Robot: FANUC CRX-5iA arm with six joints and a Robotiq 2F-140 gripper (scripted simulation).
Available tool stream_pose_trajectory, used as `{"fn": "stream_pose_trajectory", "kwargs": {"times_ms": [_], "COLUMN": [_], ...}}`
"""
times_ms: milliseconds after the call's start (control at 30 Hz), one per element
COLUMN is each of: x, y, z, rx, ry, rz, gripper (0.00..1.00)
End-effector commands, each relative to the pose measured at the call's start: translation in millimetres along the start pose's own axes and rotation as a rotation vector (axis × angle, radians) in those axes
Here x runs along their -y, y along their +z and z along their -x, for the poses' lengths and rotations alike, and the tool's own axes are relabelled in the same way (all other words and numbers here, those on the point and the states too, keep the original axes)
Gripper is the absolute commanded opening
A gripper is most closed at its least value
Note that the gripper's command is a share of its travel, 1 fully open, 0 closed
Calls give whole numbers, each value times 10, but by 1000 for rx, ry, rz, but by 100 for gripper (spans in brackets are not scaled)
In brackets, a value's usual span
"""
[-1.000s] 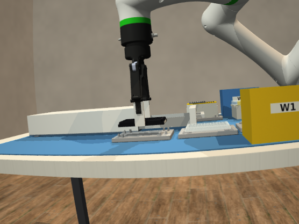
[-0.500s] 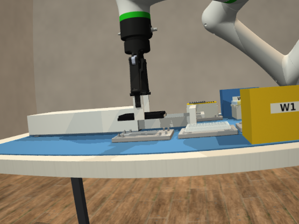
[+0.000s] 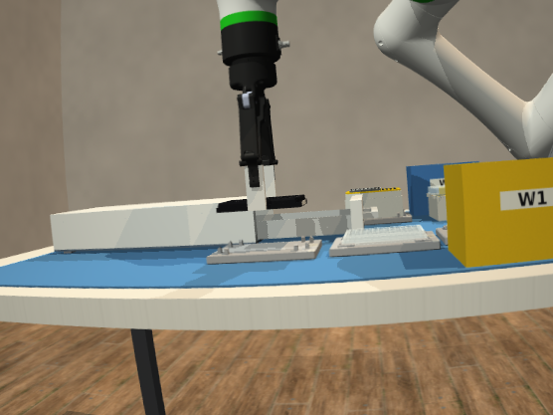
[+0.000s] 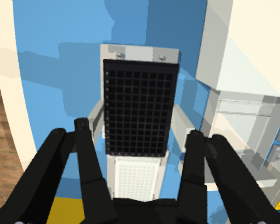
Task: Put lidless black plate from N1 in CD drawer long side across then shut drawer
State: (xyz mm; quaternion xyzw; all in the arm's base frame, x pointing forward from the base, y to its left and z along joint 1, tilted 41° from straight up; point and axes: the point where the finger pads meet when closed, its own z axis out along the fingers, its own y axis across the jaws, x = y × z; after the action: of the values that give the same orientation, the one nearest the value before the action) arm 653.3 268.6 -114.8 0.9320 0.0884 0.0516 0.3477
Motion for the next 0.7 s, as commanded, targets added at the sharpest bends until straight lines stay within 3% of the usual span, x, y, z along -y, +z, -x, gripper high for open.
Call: {"fn": "stream_pose_trajectory", "kwargs": {"times_ms": [0, 667], "x": [1, 1], "y": [-38, -278], "z": [-2, -2], "rx": [0, 0], "ry": [0, 0], "rz": [0, 0], "gripper": [0, 0]}}
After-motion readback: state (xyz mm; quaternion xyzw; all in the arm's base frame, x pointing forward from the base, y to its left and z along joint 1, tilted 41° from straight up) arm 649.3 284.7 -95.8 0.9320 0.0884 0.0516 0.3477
